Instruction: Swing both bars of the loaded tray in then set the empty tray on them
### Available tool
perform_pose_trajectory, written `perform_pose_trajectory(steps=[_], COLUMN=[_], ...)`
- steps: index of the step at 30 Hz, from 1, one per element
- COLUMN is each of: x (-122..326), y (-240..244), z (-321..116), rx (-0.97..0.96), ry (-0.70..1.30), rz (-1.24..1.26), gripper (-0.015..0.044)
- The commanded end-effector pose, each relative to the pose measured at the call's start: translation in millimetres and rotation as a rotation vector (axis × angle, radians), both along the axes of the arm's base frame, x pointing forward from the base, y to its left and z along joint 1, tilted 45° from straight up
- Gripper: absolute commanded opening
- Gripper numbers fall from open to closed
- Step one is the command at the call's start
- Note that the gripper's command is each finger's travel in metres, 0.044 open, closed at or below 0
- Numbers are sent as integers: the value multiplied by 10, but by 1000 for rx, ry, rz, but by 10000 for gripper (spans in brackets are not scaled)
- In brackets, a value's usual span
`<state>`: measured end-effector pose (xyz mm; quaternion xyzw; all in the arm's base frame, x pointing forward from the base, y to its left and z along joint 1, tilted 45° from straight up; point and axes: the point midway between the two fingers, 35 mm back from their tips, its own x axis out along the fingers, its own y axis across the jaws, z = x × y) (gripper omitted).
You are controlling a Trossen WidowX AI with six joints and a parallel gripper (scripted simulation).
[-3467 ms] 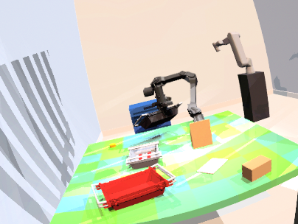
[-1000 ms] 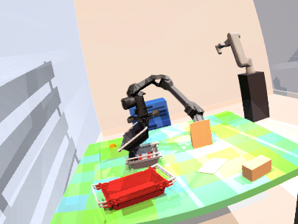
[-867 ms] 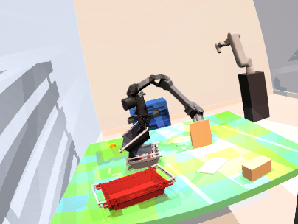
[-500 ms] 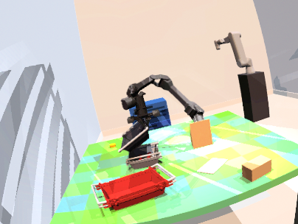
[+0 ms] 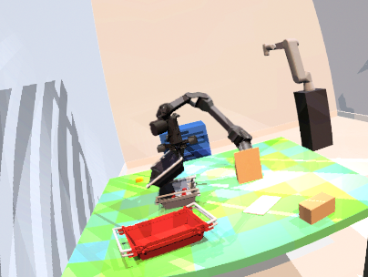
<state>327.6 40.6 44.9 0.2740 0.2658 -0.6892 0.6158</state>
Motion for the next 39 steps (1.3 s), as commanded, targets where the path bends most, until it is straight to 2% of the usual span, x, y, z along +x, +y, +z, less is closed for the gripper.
perform_pose_trajectory(steps=[1, 20, 39], x=[33, 43, 15], y=[56, 50, -169], z=[38, 20, -201], rx=[4, 4, 4], ry=[-20, -20, -20], rz=[19, 19, 20], gripper=[0, 0, 0])
